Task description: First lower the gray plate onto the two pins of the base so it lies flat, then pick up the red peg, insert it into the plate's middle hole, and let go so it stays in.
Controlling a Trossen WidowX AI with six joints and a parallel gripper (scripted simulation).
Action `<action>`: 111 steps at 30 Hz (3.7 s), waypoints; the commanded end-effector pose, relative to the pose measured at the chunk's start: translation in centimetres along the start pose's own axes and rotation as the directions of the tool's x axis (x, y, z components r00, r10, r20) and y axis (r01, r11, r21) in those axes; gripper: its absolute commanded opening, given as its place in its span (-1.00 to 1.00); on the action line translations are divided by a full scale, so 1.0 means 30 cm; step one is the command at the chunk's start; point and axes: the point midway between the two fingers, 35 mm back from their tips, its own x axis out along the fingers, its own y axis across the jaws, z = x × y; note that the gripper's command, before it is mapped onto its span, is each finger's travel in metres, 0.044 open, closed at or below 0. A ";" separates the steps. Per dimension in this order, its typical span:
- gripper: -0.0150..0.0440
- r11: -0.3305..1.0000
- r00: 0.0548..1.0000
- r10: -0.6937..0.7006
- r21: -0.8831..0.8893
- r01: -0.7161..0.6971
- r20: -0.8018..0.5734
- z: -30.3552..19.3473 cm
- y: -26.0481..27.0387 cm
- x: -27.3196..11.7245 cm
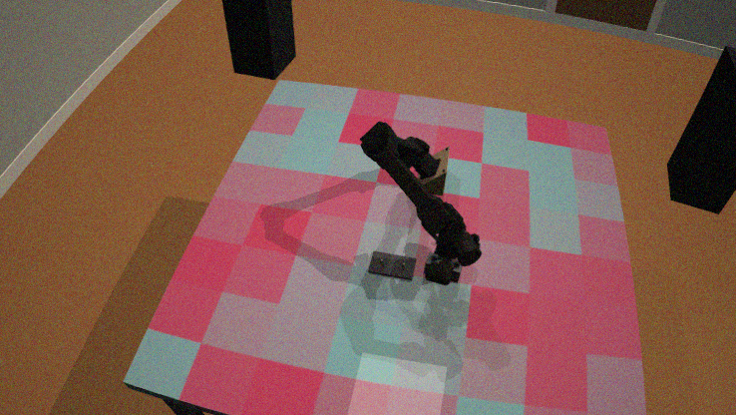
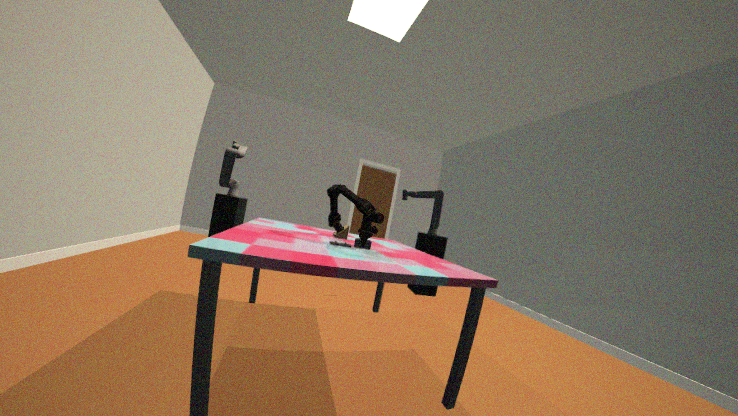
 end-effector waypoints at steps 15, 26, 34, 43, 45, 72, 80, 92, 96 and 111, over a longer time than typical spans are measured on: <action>-0.49 1.000 1.000 0.001 -0.007 -0.001 -0.005 0.002 0.002 -0.006; -0.49 1.000 1.000 0.004 -0.005 -0.004 0.001 0.021 -0.007 -0.104; -0.49 1.000 1.000 0.003 -0.007 -0.003 0.003 0.030 -0.007 -0.187; -0.49 1.000 1.000 0.003 -0.009 -0.003 0.003 0.036 0.000 -0.282; -0.49 1.000 1.000 0.003 -0.009 -0.003 0.003 0.036 0.003 -0.303; -0.49 0.999 1.000 0.002 -0.040 -0.002 0.007 -0.060 -0.019 -0.394; -0.49 0.998 1.000 0.001 -0.061 -0.001 0.011 -0.133 -0.048 -0.354; -0.49 0.996 1.000 0.000 -0.091 0.001 0.009 -0.245 -0.077 -0.292; -0.49 0.995 1.000 0.000 -0.101 0.001 0.007 -0.283 -0.083 -0.271; -0.49 0.991 1.000 0.000 -0.136 -0.001 -0.008 -0.425 -0.089 -0.192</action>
